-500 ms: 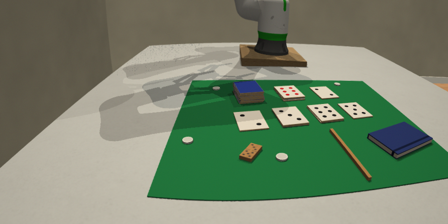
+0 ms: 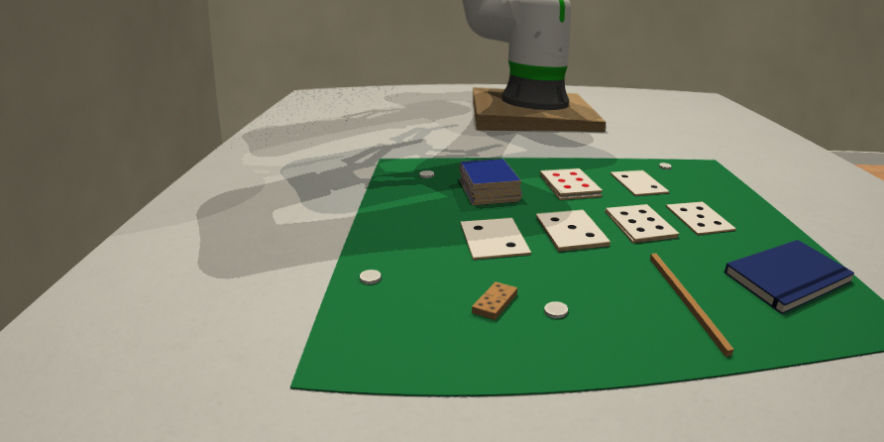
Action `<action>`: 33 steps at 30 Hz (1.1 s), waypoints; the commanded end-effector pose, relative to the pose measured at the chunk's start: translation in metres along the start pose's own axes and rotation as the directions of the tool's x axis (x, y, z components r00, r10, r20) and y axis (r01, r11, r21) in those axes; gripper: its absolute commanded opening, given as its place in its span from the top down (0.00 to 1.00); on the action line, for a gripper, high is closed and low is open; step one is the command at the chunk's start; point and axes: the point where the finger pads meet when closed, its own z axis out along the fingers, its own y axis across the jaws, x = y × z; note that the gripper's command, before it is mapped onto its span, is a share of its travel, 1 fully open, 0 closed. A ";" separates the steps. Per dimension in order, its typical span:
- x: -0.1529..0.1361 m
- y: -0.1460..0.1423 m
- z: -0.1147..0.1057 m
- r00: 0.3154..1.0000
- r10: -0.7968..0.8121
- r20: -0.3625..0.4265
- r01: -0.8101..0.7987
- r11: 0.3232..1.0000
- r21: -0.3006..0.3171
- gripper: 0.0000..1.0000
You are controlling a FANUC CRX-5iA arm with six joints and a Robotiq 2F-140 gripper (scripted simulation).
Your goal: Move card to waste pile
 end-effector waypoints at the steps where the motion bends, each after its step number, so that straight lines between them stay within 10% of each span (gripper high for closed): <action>1: 0.000 0.000 0.000 1.000 0.000 0.000 0.000 1.000 0.000 0.00; 6: -0.011 0.006 0.001 0.999 -0.014 0.034 0.013 0.999 0.032 0.00; 16: -0.130 0.082 -0.006 0.894 -0.307 0.327 0.161 0.900 0.406 0.00; 19: -0.131 0.082 -0.006 0.893 -0.308 0.327 0.161 0.899 0.407 0.00; 22: -0.173 0.128 -0.014 0.791 -0.478 0.382 0.214 0.801 0.560 0.00; 33: -0.229 0.239 -0.023 0.517 -0.781 0.351 0.274 0.539 0.796 0.00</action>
